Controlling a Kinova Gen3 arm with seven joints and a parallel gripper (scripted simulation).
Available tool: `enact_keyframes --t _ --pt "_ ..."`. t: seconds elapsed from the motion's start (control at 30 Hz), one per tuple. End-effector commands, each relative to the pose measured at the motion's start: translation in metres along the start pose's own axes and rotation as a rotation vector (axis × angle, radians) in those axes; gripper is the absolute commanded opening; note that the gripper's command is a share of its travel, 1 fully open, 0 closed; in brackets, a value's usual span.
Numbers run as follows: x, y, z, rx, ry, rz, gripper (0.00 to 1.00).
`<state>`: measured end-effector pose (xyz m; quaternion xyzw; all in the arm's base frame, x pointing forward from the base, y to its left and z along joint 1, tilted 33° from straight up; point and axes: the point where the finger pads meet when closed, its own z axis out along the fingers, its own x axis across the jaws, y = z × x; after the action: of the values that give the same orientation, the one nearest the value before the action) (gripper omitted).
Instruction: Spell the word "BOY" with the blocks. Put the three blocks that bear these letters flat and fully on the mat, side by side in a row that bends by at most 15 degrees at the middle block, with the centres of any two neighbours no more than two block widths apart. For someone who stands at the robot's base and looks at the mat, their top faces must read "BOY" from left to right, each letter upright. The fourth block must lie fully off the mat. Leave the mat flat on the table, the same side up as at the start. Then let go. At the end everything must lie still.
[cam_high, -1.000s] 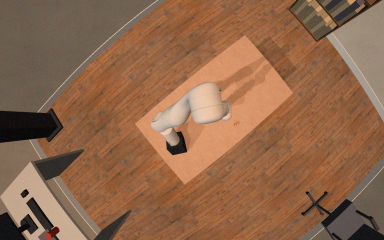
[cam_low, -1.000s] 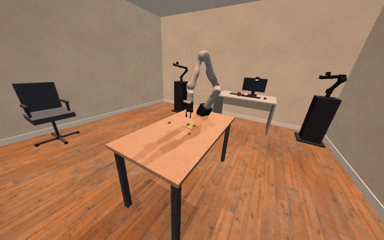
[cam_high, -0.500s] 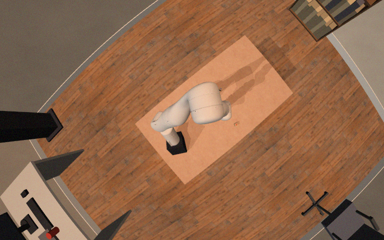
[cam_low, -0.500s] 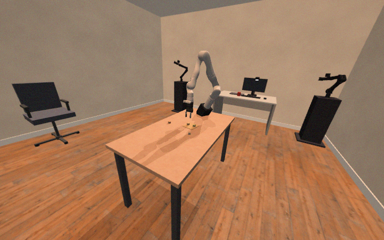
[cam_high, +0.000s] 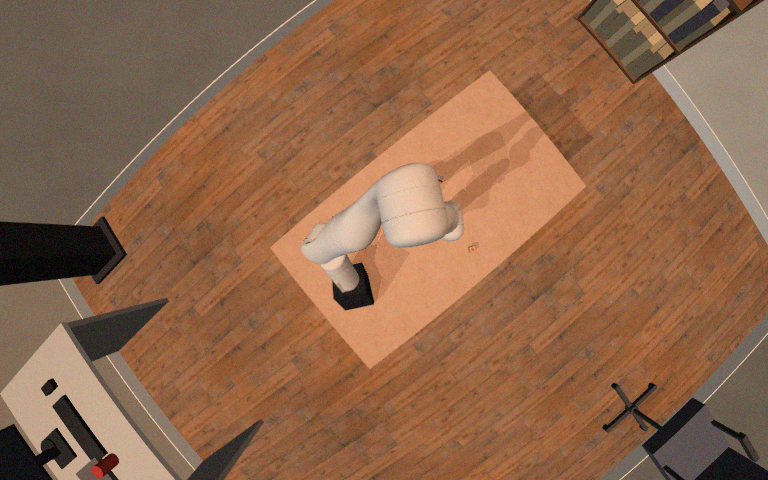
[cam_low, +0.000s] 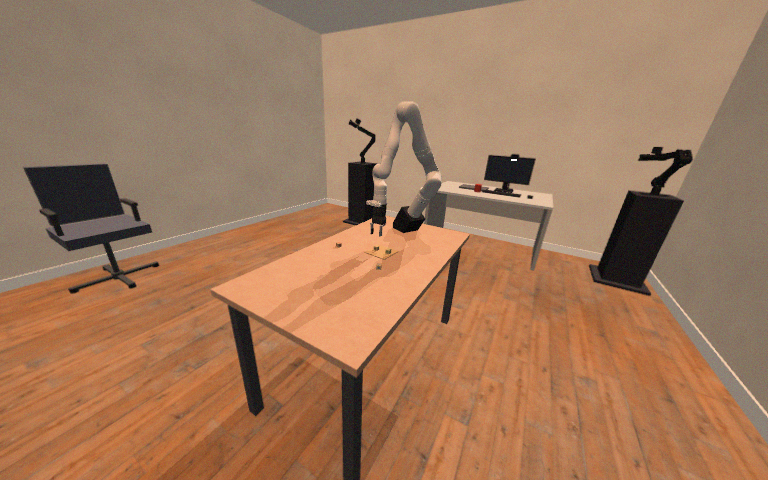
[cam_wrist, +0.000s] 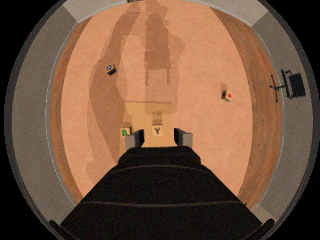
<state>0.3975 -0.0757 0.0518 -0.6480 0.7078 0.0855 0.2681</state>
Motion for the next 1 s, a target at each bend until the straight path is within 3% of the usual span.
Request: enact_keyframes --t 0.0,0.6,0.97 --pt "0.0 -0.001 0.0 0.0 0.002 0.003 1.0" --pt "0.007 -0.007 0.005 -0.024 0.013 0.185 1.0" --pt "0.015 -0.016 0.011 -0.051 0.037 0.462 1.0"
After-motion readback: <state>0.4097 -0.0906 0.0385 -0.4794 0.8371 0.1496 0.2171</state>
